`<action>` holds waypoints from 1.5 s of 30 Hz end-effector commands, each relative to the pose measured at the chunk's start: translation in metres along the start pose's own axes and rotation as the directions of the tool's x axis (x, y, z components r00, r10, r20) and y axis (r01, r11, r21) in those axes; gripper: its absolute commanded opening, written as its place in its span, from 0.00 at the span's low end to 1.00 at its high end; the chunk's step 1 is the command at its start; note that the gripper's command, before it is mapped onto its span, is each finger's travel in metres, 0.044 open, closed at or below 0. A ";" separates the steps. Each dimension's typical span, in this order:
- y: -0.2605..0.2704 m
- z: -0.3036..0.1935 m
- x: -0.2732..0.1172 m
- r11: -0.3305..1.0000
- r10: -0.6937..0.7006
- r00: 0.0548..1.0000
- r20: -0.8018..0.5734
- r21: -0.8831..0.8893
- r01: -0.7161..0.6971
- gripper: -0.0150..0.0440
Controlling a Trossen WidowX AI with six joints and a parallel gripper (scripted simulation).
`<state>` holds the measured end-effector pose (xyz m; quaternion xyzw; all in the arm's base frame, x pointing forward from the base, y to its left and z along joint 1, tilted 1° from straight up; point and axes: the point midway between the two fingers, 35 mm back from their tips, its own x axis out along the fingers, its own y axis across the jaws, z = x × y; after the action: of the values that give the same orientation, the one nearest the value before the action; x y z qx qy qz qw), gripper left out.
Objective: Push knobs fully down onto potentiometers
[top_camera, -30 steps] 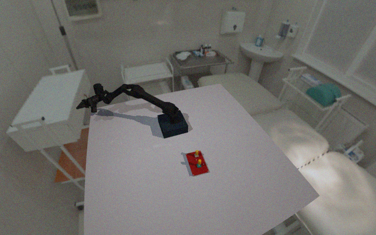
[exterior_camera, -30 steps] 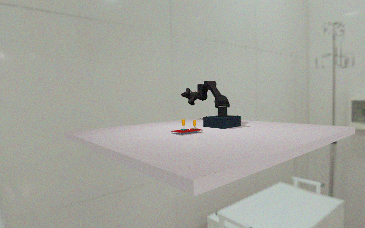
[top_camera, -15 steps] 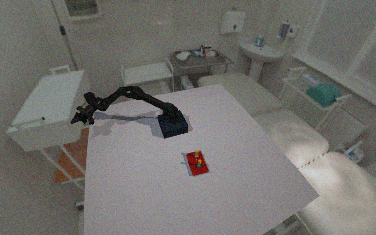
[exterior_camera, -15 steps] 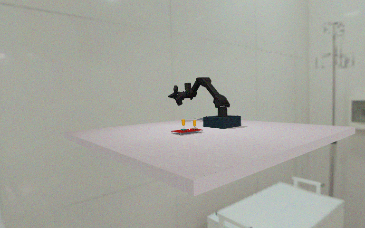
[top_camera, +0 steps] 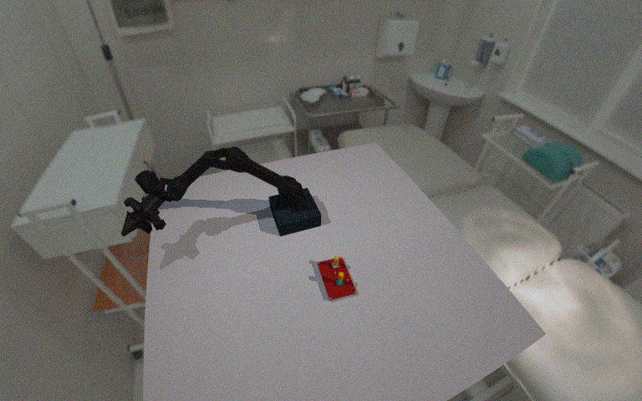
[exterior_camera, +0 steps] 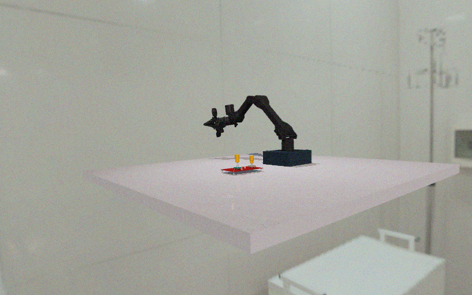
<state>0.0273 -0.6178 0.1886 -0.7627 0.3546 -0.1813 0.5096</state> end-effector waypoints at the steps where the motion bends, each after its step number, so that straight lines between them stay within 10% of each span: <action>1: -0.018 0.037 0.024 0.996 -0.008 0.997 0.070 0.089 0.002 0.25; 25: -0.088 0.250 0.099 0.670 0.148 0.905 0.399 0.633 -0.389 0.25; 45: -0.140 0.460 0.053 0.108 0.368 0.654 0.660 0.669 -0.736 0.25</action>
<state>0.3941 -0.3670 0.1290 -0.2282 0.3346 -0.0205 0.9141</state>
